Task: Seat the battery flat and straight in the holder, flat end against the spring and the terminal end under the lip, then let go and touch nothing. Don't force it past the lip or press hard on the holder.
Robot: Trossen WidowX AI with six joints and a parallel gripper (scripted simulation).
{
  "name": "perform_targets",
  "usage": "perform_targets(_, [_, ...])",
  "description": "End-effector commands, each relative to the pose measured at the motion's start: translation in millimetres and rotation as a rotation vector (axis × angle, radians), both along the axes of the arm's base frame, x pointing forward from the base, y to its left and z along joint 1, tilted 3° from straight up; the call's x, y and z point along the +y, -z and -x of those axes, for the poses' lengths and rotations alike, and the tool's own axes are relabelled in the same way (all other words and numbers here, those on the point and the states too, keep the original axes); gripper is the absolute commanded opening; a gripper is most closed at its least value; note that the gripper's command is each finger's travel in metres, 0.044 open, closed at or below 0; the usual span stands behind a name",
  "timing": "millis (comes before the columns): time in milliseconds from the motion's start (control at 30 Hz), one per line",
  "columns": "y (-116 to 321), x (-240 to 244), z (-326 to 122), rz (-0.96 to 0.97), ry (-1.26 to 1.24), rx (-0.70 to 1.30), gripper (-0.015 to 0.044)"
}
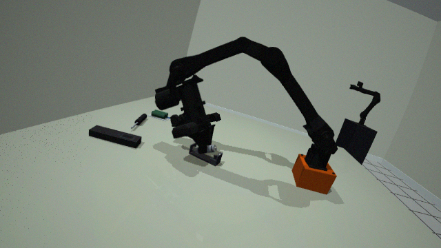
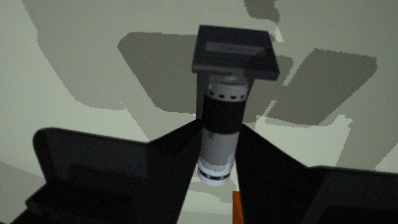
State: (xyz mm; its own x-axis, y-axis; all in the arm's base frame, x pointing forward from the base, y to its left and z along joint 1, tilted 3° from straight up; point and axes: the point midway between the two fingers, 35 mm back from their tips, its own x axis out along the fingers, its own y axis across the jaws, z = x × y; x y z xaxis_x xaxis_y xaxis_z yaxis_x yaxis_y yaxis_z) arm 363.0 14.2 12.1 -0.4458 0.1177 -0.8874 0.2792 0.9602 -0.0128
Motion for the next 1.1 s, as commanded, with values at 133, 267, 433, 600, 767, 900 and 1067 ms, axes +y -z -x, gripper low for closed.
perform_targets(133, [-0.5,-2.6,-7.9,0.006,-0.006,-0.016,0.0069])
perform_targets(267, [-0.6,-2.9,-9.1,0.007,-0.006,-0.017,0.0069])
perform_targets(433, [-0.3,-2.8,-9.1,0.009,-0.006,-0.023,0.0069])
perform_targets(600, [0.5,-2.5,-9.0,0.017,-0.007,-0.042,0.0069])
perform_targets(767, [1.2,-2.1,-8.9,0.025,-0.008,-0.062,0.0069])
perform_targets(900, [1.8,-1.9,-8.7,0.031,-0.009,-0.078,0.0069])
perform_targets(1067, [2.6,-1.5,-8.5,0.038,-0.01,-0.097,0.0069])
